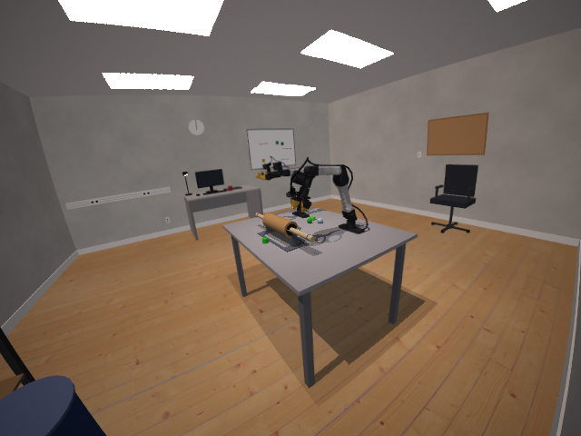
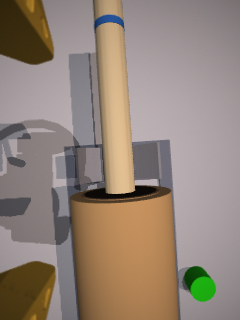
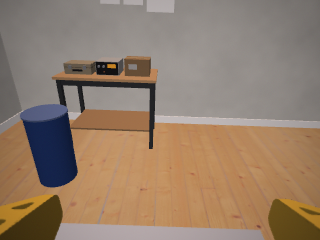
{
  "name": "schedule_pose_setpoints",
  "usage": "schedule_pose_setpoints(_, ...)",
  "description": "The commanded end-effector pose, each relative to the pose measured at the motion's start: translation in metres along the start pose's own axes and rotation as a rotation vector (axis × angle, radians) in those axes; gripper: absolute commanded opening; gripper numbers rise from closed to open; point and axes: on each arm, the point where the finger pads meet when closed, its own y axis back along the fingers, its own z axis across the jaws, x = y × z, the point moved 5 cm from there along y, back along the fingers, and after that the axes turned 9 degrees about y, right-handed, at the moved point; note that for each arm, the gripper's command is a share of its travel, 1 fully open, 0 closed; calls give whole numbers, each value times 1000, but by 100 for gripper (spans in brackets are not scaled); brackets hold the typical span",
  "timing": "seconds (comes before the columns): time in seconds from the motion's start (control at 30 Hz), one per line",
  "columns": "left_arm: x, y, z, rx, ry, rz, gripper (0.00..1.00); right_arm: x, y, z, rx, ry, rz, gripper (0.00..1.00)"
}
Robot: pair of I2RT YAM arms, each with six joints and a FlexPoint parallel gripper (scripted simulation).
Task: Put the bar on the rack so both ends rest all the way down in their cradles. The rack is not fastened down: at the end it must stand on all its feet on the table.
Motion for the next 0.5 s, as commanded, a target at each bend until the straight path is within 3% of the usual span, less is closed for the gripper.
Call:
schedule_pose_setpoints(0.0,-4,7,-4,7,-19,-19,100,1,-1,-2,22,-23,-13,100)
schedule_pose_setpoints(0.47,-1,7,-2,4,-15,-12,100,-6,0,-3,25,-23,-30,100)
